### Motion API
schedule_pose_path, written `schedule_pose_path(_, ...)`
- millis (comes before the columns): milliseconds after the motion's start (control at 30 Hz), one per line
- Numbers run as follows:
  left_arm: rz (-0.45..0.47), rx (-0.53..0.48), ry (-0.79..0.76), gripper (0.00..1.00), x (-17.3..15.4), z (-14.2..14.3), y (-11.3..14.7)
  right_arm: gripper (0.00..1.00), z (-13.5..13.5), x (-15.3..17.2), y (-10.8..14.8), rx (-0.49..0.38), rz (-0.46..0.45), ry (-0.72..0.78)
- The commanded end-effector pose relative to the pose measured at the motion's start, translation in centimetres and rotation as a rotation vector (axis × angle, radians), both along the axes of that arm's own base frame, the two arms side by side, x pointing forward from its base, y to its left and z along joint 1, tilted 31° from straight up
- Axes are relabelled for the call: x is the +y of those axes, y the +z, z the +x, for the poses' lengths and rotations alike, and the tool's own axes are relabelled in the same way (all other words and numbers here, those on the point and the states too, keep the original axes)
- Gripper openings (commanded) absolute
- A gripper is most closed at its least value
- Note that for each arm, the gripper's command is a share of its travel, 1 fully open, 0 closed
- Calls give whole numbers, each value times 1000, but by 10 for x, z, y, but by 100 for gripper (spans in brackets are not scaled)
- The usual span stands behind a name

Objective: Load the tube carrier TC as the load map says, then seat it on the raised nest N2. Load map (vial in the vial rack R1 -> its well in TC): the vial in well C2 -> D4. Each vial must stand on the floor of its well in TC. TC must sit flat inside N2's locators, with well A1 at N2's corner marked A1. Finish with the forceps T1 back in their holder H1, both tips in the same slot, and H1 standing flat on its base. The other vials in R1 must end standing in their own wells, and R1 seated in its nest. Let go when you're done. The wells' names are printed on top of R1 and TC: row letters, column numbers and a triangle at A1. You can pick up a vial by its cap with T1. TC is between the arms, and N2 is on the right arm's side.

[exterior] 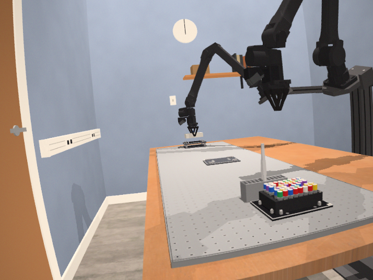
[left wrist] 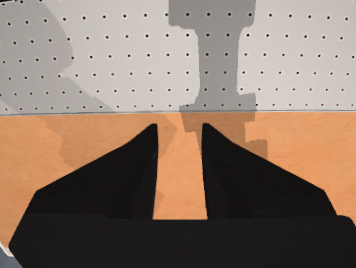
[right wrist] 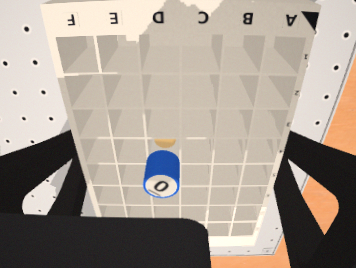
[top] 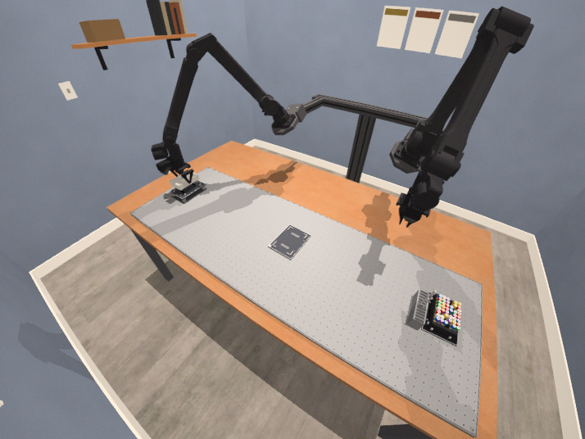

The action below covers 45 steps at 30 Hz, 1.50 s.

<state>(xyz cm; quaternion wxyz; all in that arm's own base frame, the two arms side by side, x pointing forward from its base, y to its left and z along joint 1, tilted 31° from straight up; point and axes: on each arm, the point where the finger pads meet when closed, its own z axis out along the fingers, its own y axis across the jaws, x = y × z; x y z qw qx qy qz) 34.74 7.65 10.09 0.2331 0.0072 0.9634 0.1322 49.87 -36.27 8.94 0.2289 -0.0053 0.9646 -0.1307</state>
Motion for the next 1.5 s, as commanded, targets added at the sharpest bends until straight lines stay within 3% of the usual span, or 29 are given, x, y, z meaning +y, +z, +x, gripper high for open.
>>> schedule_pose_path(0,-1,-21,12,24,2,7,8,0,7,0,26,-43,-29,-3)
schedule_pose_path(1467,-1,-21,12,24,2,7,8,0,6,2,24,-43,-28,-6)
